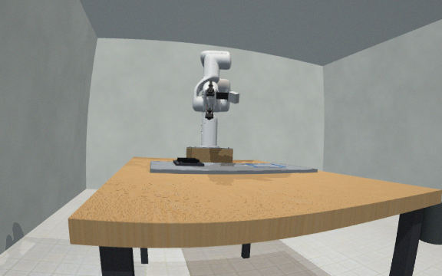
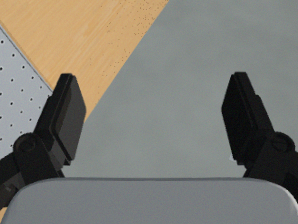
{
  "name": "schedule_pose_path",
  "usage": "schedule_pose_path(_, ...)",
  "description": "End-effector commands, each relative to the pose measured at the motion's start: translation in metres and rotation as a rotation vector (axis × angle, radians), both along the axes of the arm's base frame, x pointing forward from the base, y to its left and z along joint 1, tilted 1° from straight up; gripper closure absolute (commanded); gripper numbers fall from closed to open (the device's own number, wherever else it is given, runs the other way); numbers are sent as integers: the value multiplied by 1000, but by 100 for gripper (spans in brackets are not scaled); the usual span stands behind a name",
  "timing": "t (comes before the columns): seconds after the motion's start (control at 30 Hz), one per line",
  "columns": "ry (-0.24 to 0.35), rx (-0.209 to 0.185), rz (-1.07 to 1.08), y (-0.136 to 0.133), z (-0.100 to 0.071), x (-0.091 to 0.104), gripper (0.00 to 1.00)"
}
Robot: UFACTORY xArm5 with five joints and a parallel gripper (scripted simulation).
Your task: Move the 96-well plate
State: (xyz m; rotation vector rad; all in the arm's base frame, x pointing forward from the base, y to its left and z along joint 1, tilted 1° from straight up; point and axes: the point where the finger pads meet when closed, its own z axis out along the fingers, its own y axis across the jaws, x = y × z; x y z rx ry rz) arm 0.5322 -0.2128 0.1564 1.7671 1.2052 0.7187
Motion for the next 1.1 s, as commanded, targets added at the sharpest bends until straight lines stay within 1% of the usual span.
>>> schedule_pose_path(0.0, 49, 143, -37, 15, -1, 13, 0)
schedule_pose_path(0.03, 53, 152, -41, 15, -1, 13, 0)
schedule_pose_path(0.1, 53, 152, -41, 15, -1, 13, 0)
schedule_pose_path(0.23, 97, 271, -82, 32, -1, 19, 0)
schedule_pose_path(0.27, 104, 286, -89, 34, -1, 19, 0)
schedule_pose_path(0.33, 128, 343, -114, 42, 0, 21, 0)
schedule_pose_path(0.37, 131, 350, -118, 43, 0, 21, 0)
schedule_pose_path(0.43, 157, 405, -145, 52, 1, 22, 0)
schedule_pose_path(0.47, 160, 411, -149, 53, 1, 22, 0)
schedule_pose_path(0.53, 186, 464, -180, 62, 3, 21, 0)
schedule_pose_path(0.57, 189, 470, -183, 63, 3, 21, 0)
schedule_pose_path(0.6, 203, 496, -200, 67, 4, 21, 0)
schedule_pose_path(0.67, 203, 496, -200, 67, 4, 21, 0)
schedule_pose_path(0.77, 245, 570, -253, 81, 7, 17, 0)
schedule_pose_path(0.8, 250, 579, -260, 83, 8, 17, 0)
schedule_pose_path(0.83, 250, 579, -260, 83, 8, 17, 0)
schedule_pose_path(0.9, 279, 625, -299, 93, 10, 14, 0)
schedule_pose_path(0.93, 282, 629, -303, 94, 11, 13, 0)
schedule_pose_path(1.0, 311, 672, -344, 103, 14, 9, 0)
schedule_pose_path(1.07, 313, 676, -348, 104, 14, 8, 0)
